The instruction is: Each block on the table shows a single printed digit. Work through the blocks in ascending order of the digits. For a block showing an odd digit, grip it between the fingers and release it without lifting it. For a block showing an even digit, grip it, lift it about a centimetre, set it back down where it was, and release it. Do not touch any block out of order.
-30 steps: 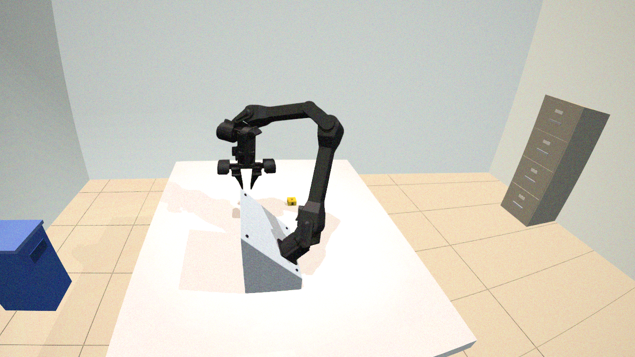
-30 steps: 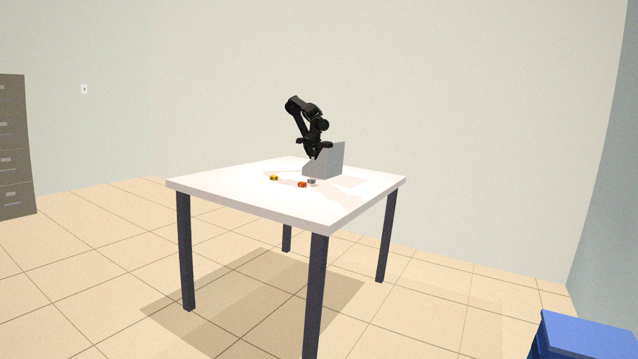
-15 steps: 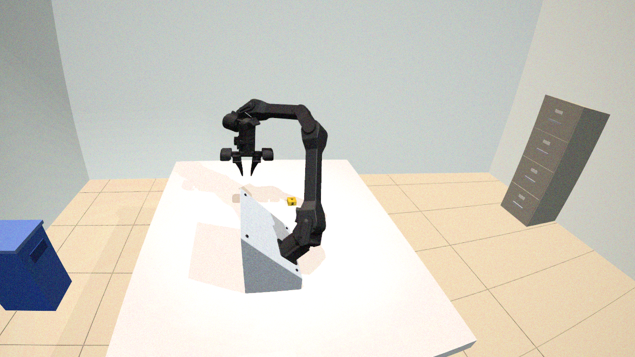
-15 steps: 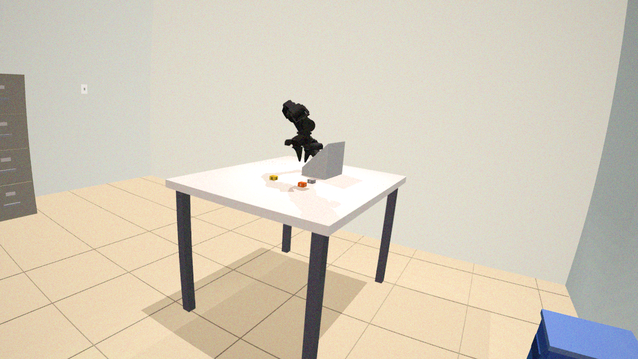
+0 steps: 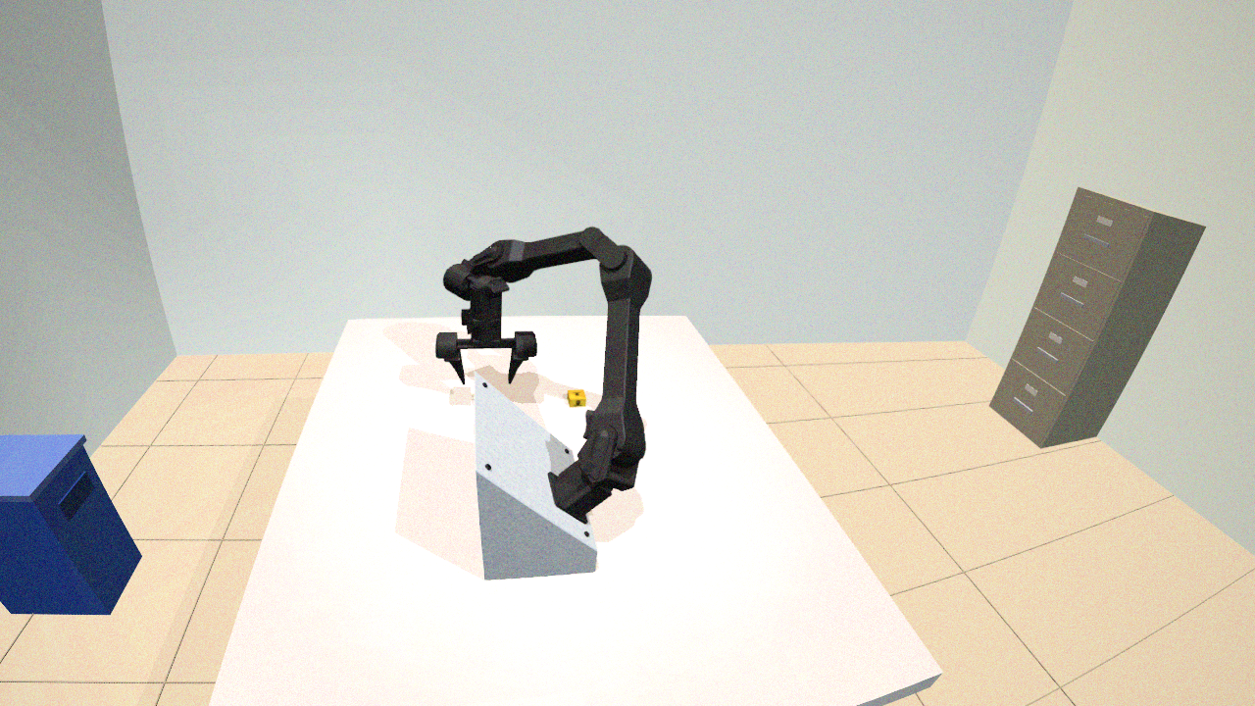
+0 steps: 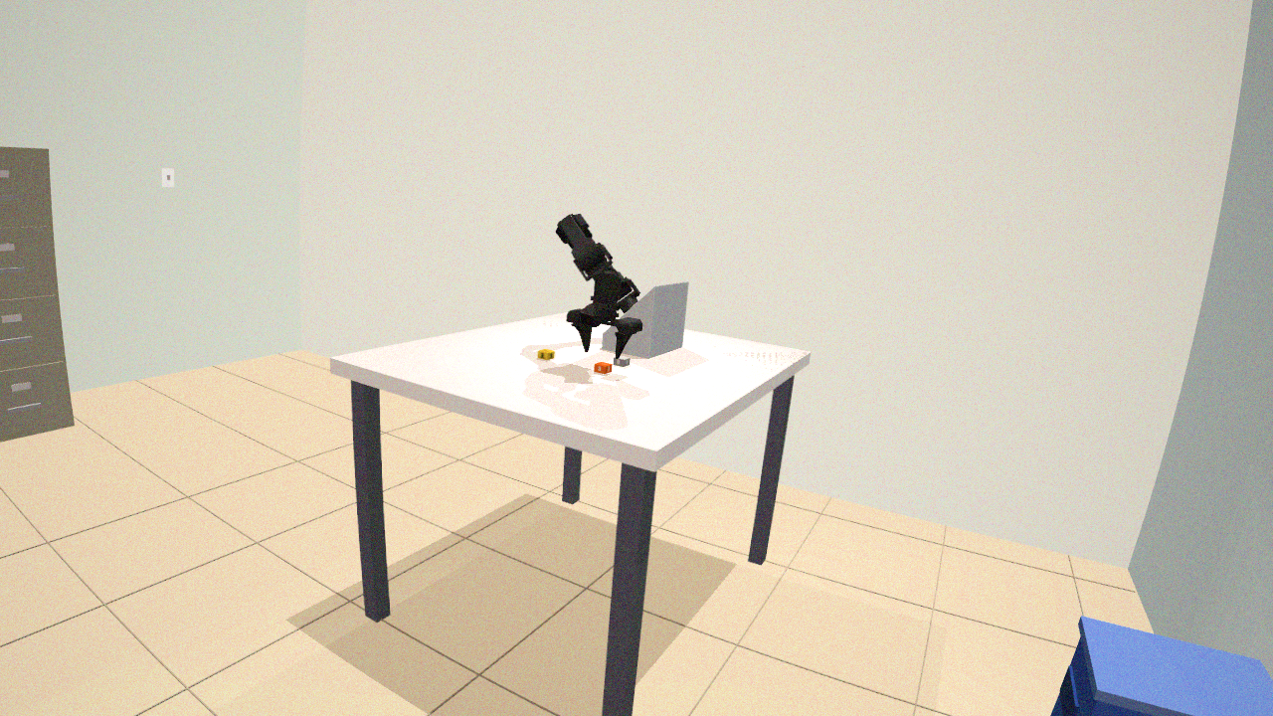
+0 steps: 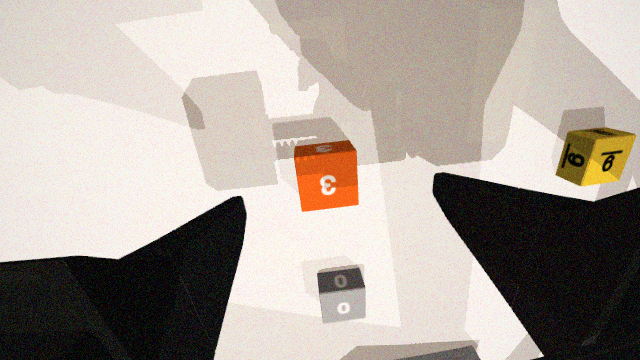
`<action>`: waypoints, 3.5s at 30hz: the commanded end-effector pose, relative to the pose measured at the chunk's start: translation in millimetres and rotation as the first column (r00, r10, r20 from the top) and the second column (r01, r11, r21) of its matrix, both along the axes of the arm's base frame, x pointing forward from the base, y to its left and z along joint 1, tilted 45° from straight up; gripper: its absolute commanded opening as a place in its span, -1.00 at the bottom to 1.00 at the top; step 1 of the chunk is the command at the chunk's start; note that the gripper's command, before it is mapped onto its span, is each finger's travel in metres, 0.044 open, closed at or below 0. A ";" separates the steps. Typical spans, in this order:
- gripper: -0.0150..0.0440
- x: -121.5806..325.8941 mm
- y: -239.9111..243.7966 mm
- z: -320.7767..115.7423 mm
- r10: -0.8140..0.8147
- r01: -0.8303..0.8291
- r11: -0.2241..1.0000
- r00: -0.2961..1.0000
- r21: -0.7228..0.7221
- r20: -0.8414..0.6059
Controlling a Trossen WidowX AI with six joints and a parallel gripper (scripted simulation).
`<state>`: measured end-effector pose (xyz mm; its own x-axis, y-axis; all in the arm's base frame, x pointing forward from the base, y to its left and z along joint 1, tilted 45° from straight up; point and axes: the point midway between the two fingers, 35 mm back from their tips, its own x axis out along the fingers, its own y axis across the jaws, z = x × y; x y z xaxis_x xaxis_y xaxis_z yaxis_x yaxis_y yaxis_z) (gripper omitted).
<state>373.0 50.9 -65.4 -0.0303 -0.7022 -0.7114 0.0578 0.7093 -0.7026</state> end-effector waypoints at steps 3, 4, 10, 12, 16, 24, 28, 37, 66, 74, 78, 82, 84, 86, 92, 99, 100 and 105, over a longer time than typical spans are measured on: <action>0.86 0.3 -1.6 -2.0 0.013 -0.013 1.000 1.000 0.000 0.002; 0.86 0.3 -2.7 -3.1 0.013 -0.013 1.000 1.000 0.000 0.002; 0.86 0.3 -9.5 -9.9 0.013 -0.013 1.000 1.000 -0.001 0.002; 0.86 0.2 -11.7 -12.2 0.013 -0.013 1.000 1.000 -0.001 0.002; 0.86 0.0 -16.3 -16.6 0.013 -0.013 1.000 1.000 -0.001 0.002; 0.86 -0.6 -23.6 -23.6 0.013 -0.013 1.000 1.000 -0.002 0.002; 0.51 -0.6 -23.6 -23.6 0.013 -0.013 1.000 1.000 -0.002 0.002; -0.08 -0.6 -23.6 -23.6 0.013 -0.013 1.000 1.000 -0.002 0.002; 0.86 0.3 -5.9 -6.4 0.013 -0.013 1.000 1.000 0.000 0.002; 0.69 1.3 8.5 7.6 0.013 -0.013 1.000 1.000 0.001 0.002; 0.33 3.2 46.5 44.8 0.013 -0.013 1.000 1.000 0.004 0.001; -0.03 1.6 59.7 59.3 0.013 -0.013 1.000 1.000 0.003 0.000; -0.08 1.6 59.7 59.3 0.013 -0.013 1.000 1.000 0.003 0.000; -0.08 1.6 59.7 59.3 0.013 -0.013 1.000 1.000 0.003 0.000; -0.08 1.7 53.4 67.0 0.014 -0.014 1.000 1.000 0.006 -0.001; -0.08 -13.1 -19.8 143.8 0.020 -0.020 1.000 1.000 0.013 -0.010; -0.08 -17.4 -31.5 154.1 0.019 -0.019 1.000 1.000 0.010 -0.010; -0.08 -29.6 -60.9 178.0 0.013 -0.013 1.000 1.000 -0.006 -0.004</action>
<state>350.8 -6.7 111.2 -0.0224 -0.7005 -0.7133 0.0788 0.7100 -0.6997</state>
